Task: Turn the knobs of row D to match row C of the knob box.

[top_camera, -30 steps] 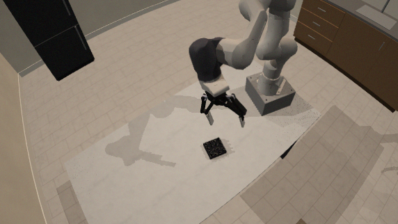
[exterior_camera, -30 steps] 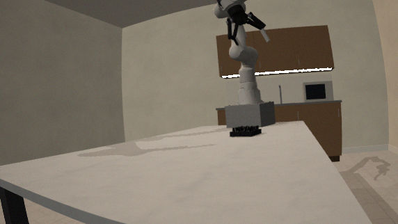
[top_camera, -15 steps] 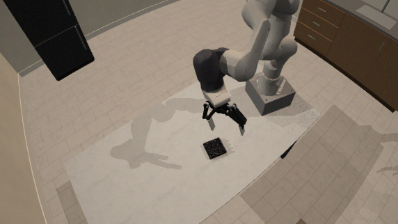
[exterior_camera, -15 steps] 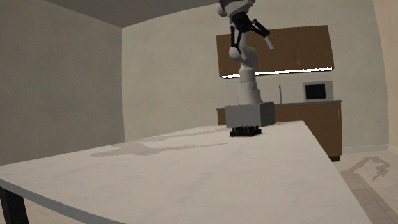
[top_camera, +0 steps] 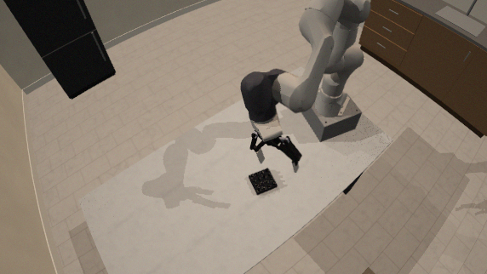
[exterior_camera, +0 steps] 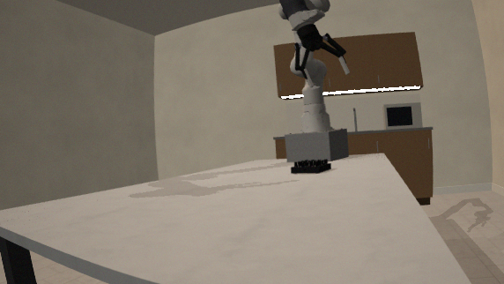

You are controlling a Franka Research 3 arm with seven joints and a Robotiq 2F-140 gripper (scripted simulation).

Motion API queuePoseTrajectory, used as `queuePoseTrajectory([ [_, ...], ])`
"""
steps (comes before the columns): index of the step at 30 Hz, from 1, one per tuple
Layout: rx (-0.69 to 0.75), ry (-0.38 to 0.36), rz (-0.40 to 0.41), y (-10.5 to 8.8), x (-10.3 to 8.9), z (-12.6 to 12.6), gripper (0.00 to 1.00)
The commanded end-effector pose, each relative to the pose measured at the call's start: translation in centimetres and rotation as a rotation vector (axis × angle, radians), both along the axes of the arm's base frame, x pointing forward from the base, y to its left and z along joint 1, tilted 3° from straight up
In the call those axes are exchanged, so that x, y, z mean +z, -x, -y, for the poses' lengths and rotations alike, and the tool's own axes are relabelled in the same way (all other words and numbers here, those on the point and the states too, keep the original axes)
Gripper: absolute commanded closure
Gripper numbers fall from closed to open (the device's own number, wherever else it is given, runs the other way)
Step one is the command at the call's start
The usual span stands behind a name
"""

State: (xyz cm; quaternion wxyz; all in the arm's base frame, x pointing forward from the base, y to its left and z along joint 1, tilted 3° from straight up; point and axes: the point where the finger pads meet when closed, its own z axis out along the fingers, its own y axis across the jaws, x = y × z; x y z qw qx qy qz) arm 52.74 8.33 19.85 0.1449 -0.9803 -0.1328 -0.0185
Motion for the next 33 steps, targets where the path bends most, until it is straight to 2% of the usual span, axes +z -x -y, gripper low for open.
queuePoseTrajectory([
  [1,-0.03,-0.007,0.019,-0.9,0.1,-0.1,0.0],
  [9,-0.03,-0.007,0.019,-0.9,0.1,-0.1,0.0],
  [10,-0.091,0.019,0.008,-0.9,-3.0,-0.1,0.0],
  [11,-0.105,0.026,0.006,-0.9,-3.7,0.0,0.0],
  [26,-0.105,0.026,0.006,-0.9,-3.7,0.0,0.0],
  [27,-0.165,0.055,-0.003,-0.6,-6.7,0.4,0.0],
  [28,-0.179,0.062,-0.005,-0.6,-7.4,0.5,0.0],
  [33,-0.179,0.062,-0.005,-0.6,-7.4,0.5,0.0],
])
